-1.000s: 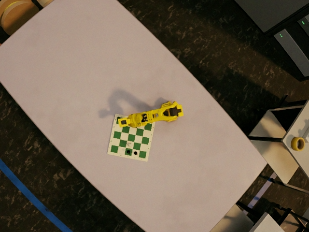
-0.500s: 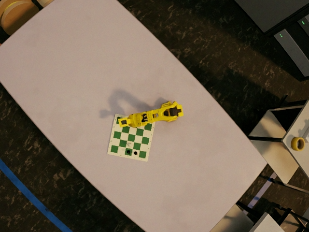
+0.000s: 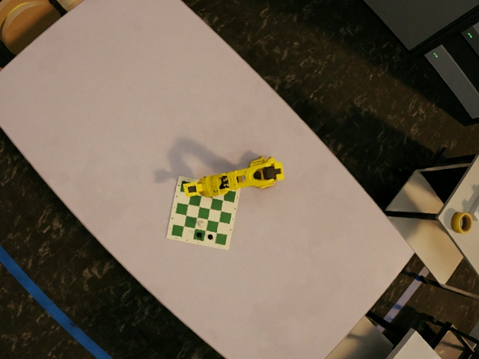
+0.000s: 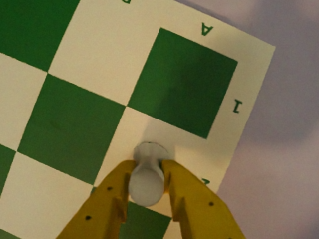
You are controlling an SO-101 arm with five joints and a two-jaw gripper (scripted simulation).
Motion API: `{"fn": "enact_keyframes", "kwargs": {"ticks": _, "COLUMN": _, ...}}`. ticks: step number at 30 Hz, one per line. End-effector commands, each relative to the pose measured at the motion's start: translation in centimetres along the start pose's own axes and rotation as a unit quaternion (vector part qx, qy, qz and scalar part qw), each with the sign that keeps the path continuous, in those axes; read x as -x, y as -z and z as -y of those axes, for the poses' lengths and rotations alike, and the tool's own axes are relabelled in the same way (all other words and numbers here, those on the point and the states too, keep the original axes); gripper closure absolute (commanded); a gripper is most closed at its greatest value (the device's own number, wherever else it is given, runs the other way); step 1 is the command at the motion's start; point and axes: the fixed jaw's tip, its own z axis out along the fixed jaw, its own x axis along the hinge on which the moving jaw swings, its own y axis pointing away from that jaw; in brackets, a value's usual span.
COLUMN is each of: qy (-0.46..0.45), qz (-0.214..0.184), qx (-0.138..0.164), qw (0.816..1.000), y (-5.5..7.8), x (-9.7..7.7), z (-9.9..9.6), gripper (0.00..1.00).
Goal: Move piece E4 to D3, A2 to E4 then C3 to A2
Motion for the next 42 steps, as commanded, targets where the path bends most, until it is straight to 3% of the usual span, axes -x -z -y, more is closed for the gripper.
{"fn": "enact_keyframes", "kwargs": {"ticks": 1, "qy": 0.009, "qz": -0.009, "qx": 0.003, "qw": 1.000, "y": -0.15, "x": -0.57, "z": -0.24, "gripper": 0.96}}
{"fn": "enact_keyframes", "kwargs": {"ticks": 10, "qy": 0.009, "qz": -0.009, "qx": 0.003, "qw": 1.000, "y": -0.15, "x": -0.57, "z": -0.24, "gripper": 0.91}}
{"fn": "enact_keyframes", "kwargs": {"ticks": 42, "qy": 0.007, "qz": -0.009, "qx": 0.006, "qw": 1.000, "y": 0.02, "x": -0.54, "z": -0.50, "gripper": 0.91}}
